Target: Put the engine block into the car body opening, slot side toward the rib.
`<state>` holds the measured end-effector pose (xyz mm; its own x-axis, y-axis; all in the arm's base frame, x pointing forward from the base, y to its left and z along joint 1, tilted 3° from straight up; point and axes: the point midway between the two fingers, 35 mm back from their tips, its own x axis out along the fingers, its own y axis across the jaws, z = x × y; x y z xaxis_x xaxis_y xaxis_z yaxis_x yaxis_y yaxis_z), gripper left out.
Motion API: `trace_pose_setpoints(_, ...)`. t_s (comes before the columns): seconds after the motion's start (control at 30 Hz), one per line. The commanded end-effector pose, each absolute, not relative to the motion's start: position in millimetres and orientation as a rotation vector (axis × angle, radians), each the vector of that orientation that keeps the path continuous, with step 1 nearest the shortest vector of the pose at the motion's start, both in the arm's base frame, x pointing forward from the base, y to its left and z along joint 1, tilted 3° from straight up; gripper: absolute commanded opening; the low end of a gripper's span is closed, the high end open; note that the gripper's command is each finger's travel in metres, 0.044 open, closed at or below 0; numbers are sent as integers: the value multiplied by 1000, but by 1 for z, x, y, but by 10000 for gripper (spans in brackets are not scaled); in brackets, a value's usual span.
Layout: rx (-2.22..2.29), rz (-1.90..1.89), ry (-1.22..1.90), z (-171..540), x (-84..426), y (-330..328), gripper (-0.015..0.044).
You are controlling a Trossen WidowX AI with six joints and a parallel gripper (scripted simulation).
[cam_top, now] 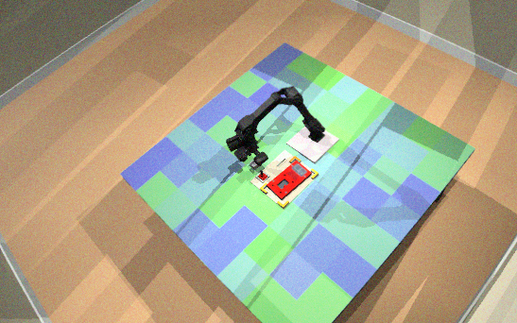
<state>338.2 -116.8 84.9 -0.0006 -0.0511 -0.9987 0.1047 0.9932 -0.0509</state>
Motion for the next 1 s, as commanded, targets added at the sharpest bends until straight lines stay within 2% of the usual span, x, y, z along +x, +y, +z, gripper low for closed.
trace_pose_setpoints(0.0,40,-124,1581,72,336,-118,440)
trace_pose_setpoints(0.73,40,-124,1581,45,335,-119,440)
trace_pose_setpoints(0.97,40,-124,1581,45,335,-119,256)
